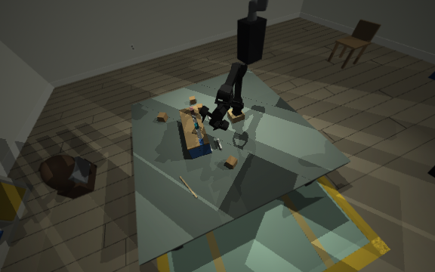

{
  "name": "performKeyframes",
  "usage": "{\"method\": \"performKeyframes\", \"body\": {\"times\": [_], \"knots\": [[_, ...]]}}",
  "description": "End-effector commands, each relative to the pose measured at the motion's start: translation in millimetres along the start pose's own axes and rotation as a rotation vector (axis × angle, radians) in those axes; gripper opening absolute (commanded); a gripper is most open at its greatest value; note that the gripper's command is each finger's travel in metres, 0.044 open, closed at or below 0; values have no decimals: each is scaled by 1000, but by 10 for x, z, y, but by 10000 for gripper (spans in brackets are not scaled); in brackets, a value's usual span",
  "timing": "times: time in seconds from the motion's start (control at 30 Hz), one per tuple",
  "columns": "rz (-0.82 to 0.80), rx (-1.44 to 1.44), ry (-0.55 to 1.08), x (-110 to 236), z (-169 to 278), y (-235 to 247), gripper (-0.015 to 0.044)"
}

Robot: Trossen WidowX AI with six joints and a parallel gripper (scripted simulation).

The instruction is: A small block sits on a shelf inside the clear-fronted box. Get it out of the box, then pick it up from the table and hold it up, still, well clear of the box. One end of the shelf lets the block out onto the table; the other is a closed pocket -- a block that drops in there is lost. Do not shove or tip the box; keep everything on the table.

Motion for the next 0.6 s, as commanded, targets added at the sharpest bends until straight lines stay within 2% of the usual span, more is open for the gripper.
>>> {"method": "performKeyframes", "body": {"times": [0.0, 0.23, 0.57], "knots": [[-268, 423, 260, -542, 229, -399, 400], [-546, 676, 315, -836, 469, -680, 400], [-555, 682, 315, -844, 477, -688, 400]]}}
Point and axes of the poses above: the point midway between the two fingers, 35 mm back from their tips, its own x axis back along the fingers, its own y axis across the jaws, z = x × y, the point moved 6 cm from there along x, back along the fingers, and after that the axes turned 2 degrees about x, right-handed, at the moved point
